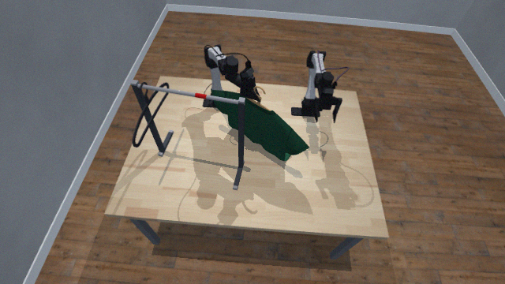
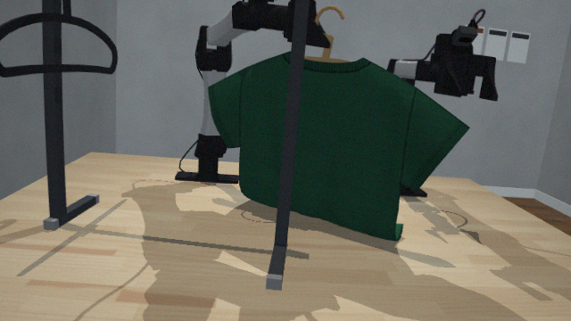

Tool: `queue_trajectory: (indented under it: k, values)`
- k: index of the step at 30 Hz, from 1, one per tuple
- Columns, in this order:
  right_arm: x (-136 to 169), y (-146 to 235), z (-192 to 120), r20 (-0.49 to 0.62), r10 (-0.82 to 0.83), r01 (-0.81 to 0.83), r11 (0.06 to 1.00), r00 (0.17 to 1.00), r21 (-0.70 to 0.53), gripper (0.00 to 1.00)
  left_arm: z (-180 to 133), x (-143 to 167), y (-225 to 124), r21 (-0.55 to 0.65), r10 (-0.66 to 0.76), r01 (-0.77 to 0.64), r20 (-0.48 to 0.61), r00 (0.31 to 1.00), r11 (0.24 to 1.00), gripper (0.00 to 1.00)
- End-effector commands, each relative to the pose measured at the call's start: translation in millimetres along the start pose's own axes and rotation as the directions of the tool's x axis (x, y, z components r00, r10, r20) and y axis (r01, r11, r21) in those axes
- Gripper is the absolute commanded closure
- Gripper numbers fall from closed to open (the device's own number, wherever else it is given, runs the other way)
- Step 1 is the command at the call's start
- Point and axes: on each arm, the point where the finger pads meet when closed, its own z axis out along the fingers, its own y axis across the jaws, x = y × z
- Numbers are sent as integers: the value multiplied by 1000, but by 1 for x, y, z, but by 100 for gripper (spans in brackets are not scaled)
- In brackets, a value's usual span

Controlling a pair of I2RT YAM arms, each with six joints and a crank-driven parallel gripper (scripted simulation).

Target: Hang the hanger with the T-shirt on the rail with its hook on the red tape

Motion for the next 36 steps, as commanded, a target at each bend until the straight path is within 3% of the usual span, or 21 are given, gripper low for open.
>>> queue_trajectory:
  k: [1, 23, 25, 36]
  values:
    - [-9, 0, -4, 22, -12, 12, 1000, 1000, 3, 100, -1, -6, 0, 1, -2, 2, 17, 1000, 1000, 0]
    - [-15, 1, -5, 38, -22, 22, 1000, 999, 4, 98, -1, -6, 0, 1, -2, 2, 17, 1000, 1000, 0]
    - [-25, 0, -10, 57, -26, 24, 999, 998, 29, 98, -1, -8, -1, 7, -6, 6, 22, 1000, 1000, 0]
    - [-6, -4, -28, 2, 37, -36, 958, 999, 283, 98, -25, -32, -43, 138, -45, 39, 44, 998, 990, 0]
